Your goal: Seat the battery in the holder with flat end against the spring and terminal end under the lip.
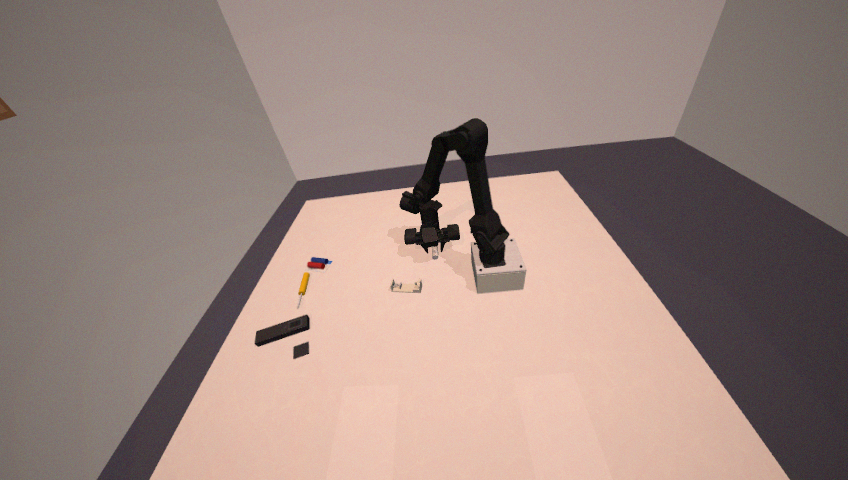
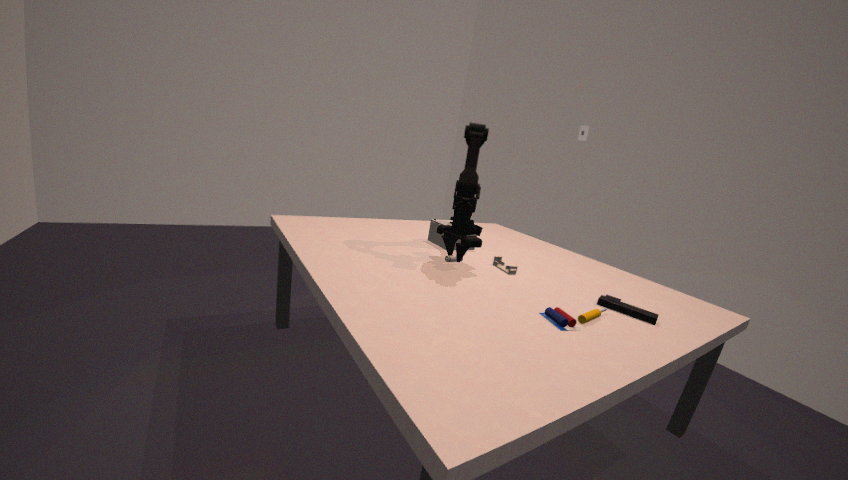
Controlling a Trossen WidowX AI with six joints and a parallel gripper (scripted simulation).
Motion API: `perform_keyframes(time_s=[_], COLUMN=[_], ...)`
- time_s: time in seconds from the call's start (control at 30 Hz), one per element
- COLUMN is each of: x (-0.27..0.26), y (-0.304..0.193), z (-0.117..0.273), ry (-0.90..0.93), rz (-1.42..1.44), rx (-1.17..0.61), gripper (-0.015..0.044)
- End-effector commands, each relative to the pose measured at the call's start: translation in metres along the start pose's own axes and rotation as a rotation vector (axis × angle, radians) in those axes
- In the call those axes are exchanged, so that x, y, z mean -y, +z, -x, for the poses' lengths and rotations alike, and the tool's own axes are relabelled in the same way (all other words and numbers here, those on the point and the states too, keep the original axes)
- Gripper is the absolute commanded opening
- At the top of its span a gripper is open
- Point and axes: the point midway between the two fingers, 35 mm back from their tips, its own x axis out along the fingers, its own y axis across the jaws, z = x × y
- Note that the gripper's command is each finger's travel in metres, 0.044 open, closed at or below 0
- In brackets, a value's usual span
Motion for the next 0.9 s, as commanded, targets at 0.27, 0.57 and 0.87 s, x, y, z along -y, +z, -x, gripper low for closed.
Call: perform_keyframes(time_s=[0.27, 0.57, 0.87], x=[-0.002, -0.002, -0.001], y=[0.001, 0.001, 0.000], z=[-0.005, -0.005, 0.044], ry=[0.006, 0.006, 0.005], rz=[0.003, 0.003, 0.003], rx=[-0.002, -0.002, -0.002], gripper=[0.0106, 0.0069, 0.0069])
